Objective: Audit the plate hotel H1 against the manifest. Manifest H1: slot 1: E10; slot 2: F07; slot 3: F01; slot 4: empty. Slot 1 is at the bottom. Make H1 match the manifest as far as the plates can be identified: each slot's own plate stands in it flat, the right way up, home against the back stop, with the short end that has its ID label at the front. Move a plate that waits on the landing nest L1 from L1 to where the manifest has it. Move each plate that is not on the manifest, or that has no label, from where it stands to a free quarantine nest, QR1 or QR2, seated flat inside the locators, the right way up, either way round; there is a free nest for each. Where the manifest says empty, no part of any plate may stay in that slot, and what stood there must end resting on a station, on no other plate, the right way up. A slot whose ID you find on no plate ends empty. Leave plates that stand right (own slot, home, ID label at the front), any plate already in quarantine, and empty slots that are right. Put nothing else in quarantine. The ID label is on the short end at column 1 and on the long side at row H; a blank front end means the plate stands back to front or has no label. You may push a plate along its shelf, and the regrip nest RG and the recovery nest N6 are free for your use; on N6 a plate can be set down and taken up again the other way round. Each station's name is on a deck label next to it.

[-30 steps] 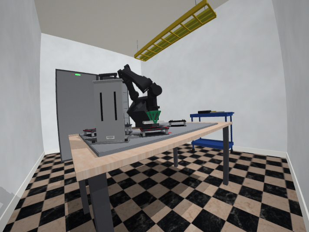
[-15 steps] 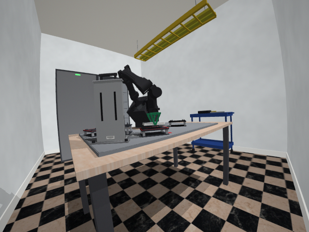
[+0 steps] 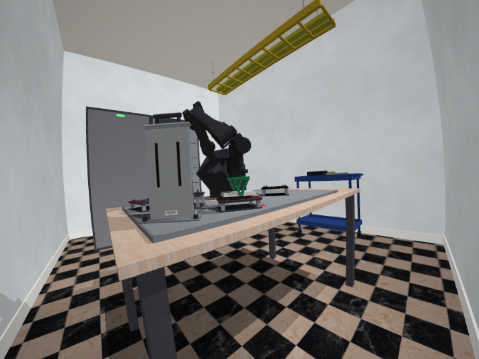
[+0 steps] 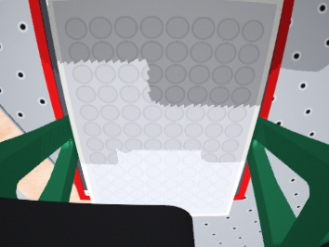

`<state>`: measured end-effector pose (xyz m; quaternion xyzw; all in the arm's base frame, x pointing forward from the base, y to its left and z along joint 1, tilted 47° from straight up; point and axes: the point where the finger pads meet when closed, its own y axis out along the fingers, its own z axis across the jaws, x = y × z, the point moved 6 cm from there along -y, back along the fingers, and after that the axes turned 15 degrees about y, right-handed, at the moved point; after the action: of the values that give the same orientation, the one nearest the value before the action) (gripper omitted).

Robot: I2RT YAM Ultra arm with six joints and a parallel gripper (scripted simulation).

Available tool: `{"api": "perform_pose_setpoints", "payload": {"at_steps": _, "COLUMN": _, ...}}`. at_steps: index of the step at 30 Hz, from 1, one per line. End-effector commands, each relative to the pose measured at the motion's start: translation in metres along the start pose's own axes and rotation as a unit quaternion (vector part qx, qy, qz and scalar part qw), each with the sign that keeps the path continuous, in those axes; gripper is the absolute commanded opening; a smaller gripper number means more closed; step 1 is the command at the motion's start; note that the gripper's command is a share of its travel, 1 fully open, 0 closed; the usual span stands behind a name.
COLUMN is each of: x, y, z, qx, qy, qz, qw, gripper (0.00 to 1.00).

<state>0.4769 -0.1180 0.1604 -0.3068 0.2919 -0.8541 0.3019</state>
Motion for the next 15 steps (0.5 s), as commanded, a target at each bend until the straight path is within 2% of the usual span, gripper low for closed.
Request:
{"api": "perform_pose_setpoints", "payload": {"at_steps": 1, "x": -0.005, "y": -0.005, "z": 0.003, "qx": 0.011, "qy": -0.004, "qz": 0.005, "qw": 1.0, "gripper": 0.87}}
{"api": "perform_pose_setpoints", "payload": {"at_steps": 4, "x": -0.004, "y": 0.003, "z": 0.001, "qx": 0.006, "qy": -0.004, "qz": 0.0, "qw": 1.0, "gripper": 0.87}}
{"api": "perform_pose_setpoints", "payload": {"at_steps": 13, "x": -0.01, "y": 0.006, "z": -0.003, "qx": 0.004, "qy": -0.011, "qz": 0.003, "qw": 1.0, "gripper": 0.87}}
{"api": "perform_pose_setpoints", "payload": {"at_steps": 15, "x": -0.005, "y": 0.004, "z": 0.003, "qx": 0.01, "qy": -0.003, "qz": 0.003, "qw": 1.0, "gripper": 0.87}}
